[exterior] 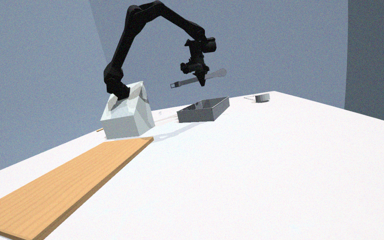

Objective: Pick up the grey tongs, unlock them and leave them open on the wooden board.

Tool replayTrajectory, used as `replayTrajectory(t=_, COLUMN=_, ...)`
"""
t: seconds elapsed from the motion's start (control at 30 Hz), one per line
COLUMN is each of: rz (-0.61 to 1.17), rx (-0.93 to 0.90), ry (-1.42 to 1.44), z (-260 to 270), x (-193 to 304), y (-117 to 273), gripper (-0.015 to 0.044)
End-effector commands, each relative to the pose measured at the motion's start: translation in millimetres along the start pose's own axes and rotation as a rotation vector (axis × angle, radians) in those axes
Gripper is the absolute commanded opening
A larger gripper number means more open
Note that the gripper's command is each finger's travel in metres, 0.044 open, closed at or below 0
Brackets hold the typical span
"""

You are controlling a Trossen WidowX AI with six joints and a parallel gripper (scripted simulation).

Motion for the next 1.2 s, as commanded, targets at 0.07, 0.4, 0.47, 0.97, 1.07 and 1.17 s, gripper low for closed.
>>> replayTrajectory(t=0.07, rz=-0.015, rx=-0.001, ry=-0.005, z=2, x=-3, y=9, gripper=-0.0150)
replayTrajectory(t=0.4, rz=-0.015, rx=-0.005, ry=-0.138, z=11, x=1, y=6, gripper=-0.0150)
replayTrajectory(t=0.47, rz=-0.015, rx=-0.004, ry=-0.218, z=16, x=3, y=7, gripper=-0.0150)
replayTrajectory(t=0.97, rz=-0.021, rx=0.004, ry=-0.825, z=53, x=13, y=10, gripper=-0.0150)
replayTrajectory(t=1.07, rz=-0.023, rx=0.005, ry=-0.947, z=60, x=15, y=10, gripper=-0.0150)
replayTrajectory(t=1.17, rz=-0.024, rx=0.005, ry=-1.068, z=68, x=17, y=11, gripper=-0.0150)
Point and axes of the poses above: the point midway between the two fingers, 35 mm back from their tips, its own y axis back along the fingers, its own z axis across the jaws, x = y × z, the point moved 4 cm from there along y, back along the fingers, and after that the axes turned 1 degree about y, right-handed, at the moved point
